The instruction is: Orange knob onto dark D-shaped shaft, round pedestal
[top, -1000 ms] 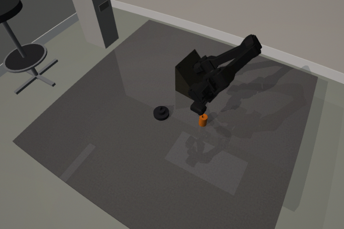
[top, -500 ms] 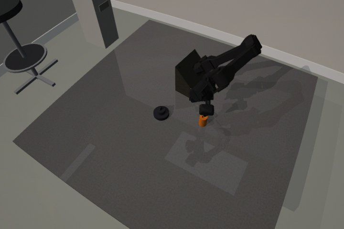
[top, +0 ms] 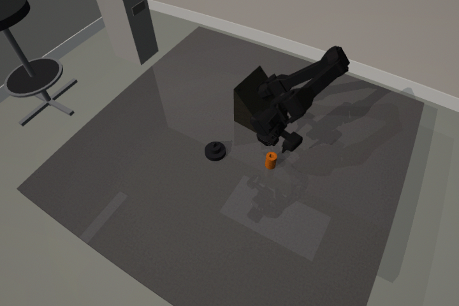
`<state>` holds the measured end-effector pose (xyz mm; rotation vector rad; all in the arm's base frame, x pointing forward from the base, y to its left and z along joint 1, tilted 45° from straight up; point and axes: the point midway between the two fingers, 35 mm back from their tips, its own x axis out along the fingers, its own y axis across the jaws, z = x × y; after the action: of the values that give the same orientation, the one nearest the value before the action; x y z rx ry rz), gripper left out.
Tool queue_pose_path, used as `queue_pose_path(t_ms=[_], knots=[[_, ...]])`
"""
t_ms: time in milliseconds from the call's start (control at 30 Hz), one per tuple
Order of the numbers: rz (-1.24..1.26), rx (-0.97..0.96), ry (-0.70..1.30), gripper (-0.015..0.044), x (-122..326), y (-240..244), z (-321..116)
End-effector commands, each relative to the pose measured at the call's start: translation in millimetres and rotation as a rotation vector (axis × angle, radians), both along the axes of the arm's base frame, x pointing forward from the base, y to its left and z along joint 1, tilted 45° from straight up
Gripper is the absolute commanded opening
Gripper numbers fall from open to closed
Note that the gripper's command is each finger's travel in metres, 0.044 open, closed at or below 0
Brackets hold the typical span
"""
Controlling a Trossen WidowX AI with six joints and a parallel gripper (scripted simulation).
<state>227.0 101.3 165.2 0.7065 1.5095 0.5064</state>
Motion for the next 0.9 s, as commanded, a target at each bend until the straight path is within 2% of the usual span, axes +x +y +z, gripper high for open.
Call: queue_pose_path(t_ms=[0, 267, 400, 867], knots=[[0.147, 0.000, -0.145, 0.0440, 0.0, 0.5, 0.3], [0.147, 0.000, -0.145, 0.0440, 0.2, 1.8, -1.1], [0.147, 0.001, -0.146, 0.0440, 0.8, 23.7, -22.8], [0.147, 0.002, -0.146, 0.0440, 1.9, 39.4, -38.9]])
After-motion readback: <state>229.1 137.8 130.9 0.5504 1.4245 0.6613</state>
